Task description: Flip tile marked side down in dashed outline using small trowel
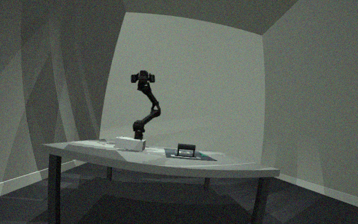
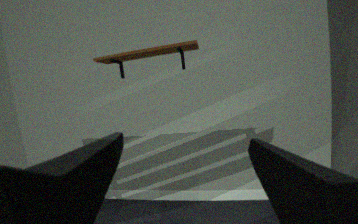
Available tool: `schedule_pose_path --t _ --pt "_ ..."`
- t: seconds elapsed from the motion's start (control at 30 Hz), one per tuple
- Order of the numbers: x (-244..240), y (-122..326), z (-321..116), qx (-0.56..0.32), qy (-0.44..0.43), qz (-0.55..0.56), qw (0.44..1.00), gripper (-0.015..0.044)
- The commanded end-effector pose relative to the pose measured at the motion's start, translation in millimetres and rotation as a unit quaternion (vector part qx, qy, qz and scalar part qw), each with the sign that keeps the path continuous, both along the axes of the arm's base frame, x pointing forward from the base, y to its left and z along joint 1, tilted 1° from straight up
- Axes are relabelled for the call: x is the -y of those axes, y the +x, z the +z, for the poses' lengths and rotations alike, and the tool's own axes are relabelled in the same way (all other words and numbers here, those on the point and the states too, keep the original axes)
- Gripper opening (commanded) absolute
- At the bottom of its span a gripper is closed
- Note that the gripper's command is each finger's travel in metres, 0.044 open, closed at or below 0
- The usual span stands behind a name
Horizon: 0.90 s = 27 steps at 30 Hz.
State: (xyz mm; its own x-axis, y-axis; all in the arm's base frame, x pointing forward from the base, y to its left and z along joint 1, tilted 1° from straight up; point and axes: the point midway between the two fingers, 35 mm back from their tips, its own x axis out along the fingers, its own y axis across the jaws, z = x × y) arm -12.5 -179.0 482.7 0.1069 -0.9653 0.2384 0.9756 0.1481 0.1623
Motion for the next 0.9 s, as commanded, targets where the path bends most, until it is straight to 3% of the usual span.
schedule_pose_path --t 0.0,0.33,0.67,0.8,0.87 --pt "0.0 0.0 0.0 0.0 0.0 0.0 1.0 0.0374" --pt "0.0 -0.1 0.0 0.0 0.0 0.0 1.0 0.0111" --pt "0.0 0.0 0.0 0.0 0.0 0.0 1.0 0.01" --pt "0.0 0.0 0.0 0.0 0.0 0.0 1.0 0.0" --pt "0.0 0.0 0.0 0.0 0.0 0.0 1.0 0.0"
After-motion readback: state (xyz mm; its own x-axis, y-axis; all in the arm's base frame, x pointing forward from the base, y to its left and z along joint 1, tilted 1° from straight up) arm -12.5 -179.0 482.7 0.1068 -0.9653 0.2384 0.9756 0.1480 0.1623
